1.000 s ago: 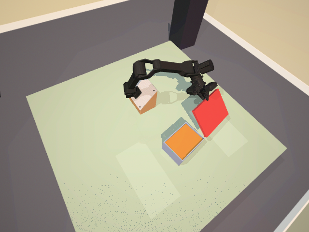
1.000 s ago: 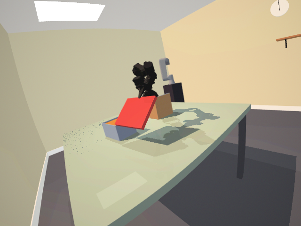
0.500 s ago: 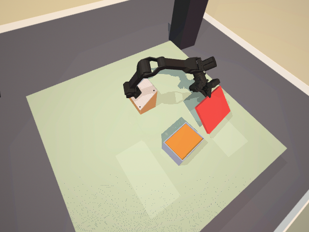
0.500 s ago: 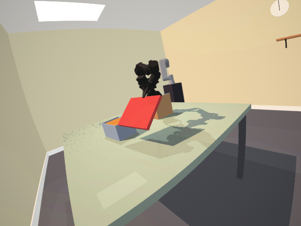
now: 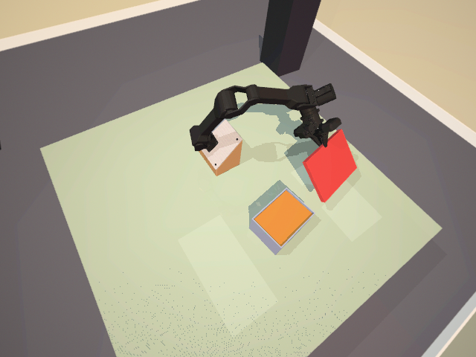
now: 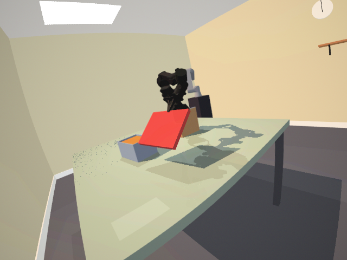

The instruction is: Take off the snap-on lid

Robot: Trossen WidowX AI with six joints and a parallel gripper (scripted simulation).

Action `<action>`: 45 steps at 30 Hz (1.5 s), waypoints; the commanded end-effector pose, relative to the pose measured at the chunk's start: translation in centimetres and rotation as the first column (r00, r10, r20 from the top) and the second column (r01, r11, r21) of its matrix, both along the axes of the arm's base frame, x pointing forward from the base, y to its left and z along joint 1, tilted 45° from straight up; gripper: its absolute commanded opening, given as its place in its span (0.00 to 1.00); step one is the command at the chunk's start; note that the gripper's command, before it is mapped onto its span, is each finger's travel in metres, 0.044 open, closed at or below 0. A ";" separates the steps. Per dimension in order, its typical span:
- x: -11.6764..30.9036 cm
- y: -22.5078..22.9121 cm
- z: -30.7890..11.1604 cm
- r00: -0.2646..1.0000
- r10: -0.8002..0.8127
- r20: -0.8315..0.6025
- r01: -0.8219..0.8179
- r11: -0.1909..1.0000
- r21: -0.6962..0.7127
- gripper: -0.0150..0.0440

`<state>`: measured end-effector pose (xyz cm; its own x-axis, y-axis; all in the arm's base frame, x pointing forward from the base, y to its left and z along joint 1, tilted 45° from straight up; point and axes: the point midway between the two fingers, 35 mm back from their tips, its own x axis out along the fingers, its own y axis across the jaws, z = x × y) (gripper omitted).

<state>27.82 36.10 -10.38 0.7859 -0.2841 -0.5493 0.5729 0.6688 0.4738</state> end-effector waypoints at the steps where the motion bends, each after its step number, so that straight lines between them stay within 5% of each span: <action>1: 0.1 0.5 0.4 1.000 0.000 0.015 0.000 1.000 0.014 0.25; 45: 0.2 -2.4 -2.5 1.000 0.000 0.016 0.000 1.000 0.013 0.25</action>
